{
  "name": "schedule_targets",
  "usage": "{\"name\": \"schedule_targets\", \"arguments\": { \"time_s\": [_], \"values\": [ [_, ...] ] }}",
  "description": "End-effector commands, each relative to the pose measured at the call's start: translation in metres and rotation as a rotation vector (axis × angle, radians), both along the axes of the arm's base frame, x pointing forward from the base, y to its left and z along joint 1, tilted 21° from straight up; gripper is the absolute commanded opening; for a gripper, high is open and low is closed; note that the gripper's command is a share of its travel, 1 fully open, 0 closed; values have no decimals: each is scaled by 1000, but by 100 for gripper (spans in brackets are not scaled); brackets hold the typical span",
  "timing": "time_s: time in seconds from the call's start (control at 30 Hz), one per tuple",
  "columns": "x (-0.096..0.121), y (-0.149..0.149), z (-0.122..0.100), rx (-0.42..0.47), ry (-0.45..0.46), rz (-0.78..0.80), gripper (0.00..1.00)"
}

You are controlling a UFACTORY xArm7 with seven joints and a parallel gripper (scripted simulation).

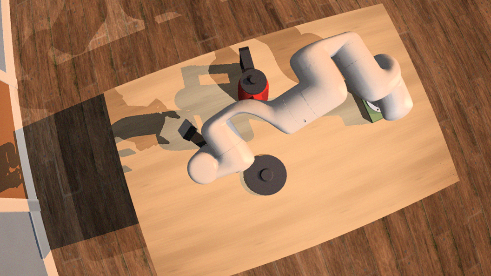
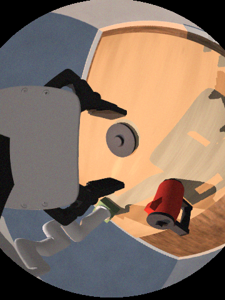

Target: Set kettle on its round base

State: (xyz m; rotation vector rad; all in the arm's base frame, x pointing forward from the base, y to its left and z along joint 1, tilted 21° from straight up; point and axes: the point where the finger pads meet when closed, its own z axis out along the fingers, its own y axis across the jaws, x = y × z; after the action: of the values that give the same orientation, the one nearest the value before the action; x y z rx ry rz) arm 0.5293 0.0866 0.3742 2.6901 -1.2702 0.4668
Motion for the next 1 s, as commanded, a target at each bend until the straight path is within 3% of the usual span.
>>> {"name": "schedule_targets", "arguments": {
  "time_s": [0.0, 0.53, 0.57, 0.77, 0.97],
  "values": [
    [0, 0, 2, 1, -5, 0, 100],
    [0, 0, 2, 1, -5, 0, 100],
    [0, 0, 3, 1, -5, 0, 81],
    [-2, 0, 9, 1, -5, 0, 81],
    [-10, -2, 30, 1, -5, 0, 81]
  ]
}}
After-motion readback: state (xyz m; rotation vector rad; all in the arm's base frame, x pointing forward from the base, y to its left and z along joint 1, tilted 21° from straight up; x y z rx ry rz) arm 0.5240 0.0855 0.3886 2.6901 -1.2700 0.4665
